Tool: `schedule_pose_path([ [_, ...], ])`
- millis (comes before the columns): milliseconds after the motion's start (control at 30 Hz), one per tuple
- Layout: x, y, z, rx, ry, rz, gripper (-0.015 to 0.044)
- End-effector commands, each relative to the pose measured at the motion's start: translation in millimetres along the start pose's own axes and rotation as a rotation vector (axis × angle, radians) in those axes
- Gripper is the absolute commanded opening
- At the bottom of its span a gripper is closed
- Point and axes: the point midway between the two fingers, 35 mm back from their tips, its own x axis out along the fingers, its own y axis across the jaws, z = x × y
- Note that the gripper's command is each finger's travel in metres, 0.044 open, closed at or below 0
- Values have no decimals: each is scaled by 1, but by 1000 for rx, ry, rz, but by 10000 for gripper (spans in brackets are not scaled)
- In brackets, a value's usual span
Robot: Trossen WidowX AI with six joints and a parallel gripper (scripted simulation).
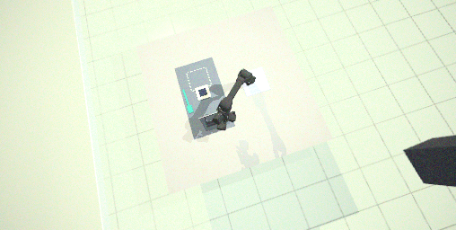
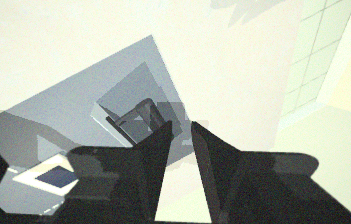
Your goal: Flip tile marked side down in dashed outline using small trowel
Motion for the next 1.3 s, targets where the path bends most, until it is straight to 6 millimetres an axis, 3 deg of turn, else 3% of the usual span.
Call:
schedule_pose_path([
  [0, 15, 13, 1, -114, -27, 83, 100],
  [400, 42, 49, 7, -433, -153, 273, 100],
  [633, 42, 51, 7, -438, -156, 275, 100],
  [1267, 49, 78, -5, -438, -155, 277, 100],
])
